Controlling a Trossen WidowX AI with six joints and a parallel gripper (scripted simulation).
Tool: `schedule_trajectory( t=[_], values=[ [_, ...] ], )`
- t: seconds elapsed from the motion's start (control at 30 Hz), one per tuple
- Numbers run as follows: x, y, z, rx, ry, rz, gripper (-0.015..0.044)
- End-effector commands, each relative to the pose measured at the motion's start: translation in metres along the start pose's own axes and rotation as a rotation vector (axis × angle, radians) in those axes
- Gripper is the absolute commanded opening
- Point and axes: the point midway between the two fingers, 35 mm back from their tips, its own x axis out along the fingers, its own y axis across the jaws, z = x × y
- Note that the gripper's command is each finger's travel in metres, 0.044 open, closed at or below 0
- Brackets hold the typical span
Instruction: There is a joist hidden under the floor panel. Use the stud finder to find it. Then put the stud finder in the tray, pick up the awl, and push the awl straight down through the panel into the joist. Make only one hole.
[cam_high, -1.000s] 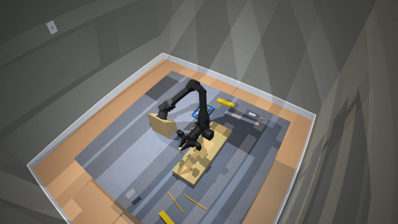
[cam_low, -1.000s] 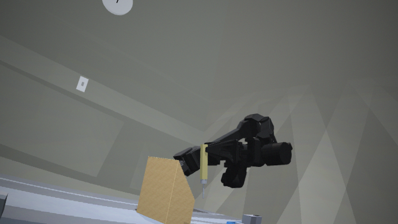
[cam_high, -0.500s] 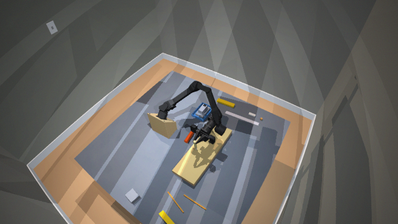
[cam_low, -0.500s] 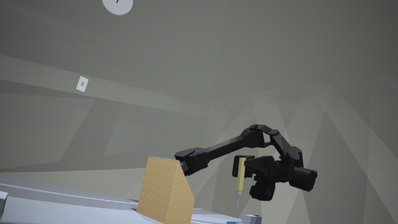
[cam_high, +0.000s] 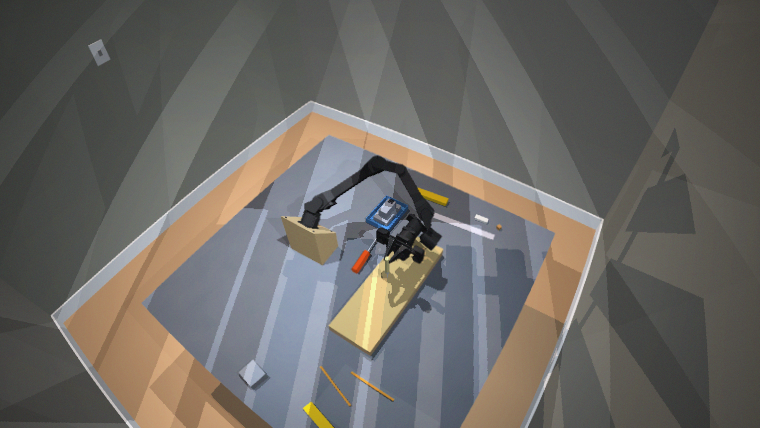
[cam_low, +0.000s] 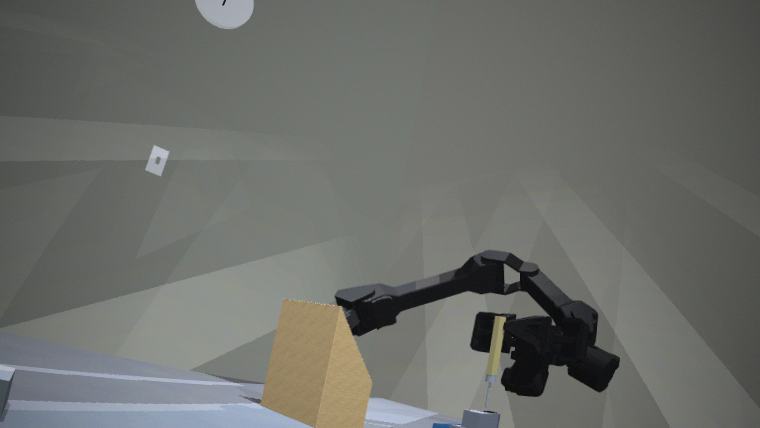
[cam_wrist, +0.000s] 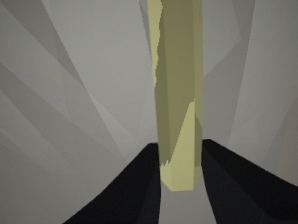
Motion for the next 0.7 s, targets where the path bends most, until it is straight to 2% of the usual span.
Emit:
schedule_trajectory(
  t=[0.0,0.67],
  values=[
    [-0.004,-0.002,-0.003,0.008,0.012,-0.009,0.0000],
    [-0.005,-0.003,0.015,0.007,0.010,-0.009,0.0000]
  ],
)
